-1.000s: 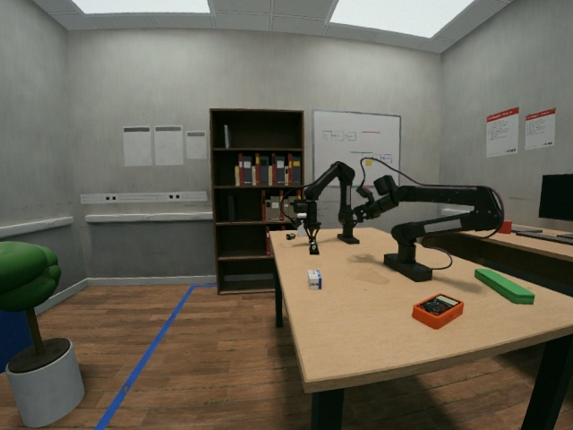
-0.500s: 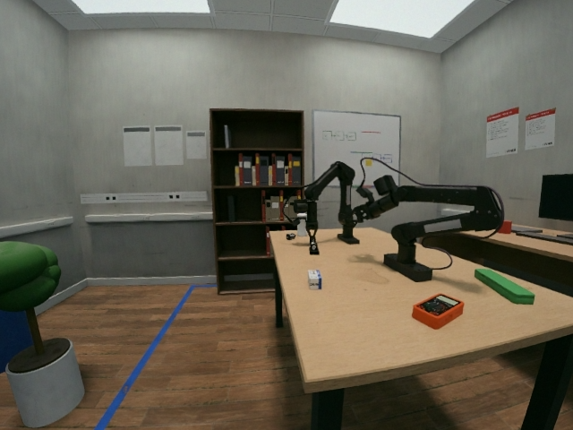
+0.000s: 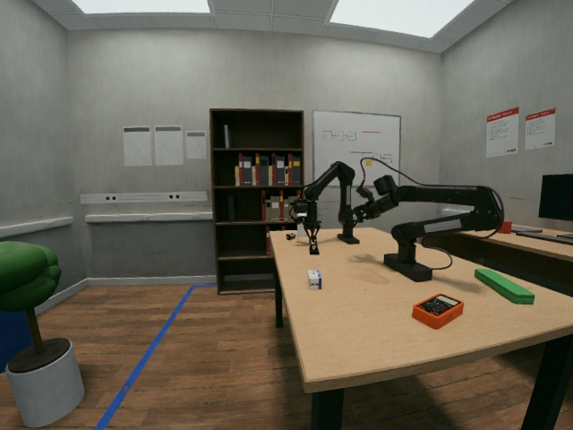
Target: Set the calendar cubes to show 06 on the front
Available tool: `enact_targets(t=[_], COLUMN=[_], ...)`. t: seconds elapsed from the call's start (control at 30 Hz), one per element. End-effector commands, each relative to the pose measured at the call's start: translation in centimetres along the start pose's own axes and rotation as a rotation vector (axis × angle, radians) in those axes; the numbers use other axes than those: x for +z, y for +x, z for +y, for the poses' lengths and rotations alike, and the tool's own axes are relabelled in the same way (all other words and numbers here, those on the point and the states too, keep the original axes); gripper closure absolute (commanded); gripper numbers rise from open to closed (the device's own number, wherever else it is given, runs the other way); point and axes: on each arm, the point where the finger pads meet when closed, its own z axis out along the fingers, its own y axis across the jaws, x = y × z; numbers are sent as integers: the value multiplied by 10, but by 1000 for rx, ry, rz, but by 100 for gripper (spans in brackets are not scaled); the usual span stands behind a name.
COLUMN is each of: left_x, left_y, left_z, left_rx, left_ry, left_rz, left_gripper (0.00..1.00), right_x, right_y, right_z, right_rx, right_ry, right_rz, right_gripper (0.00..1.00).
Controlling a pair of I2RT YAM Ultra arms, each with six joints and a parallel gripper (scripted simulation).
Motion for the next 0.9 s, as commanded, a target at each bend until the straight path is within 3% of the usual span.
enact_targets(t=[0.0,0.87], left_x=[-2,-2], left_y=[-12,-12], left_z=[-2,-2], left_rx=[-3,-3], left_ry=[3,3], left_rz=[-43,-43], left_gripper=[0,0], right_x=[-5,2], right_y=[-5,-8], right_z=[4,8], right_rx=[193,211], right_ry=[0,-13], right_rz=[-9,-14], right_gripper=[74,74])
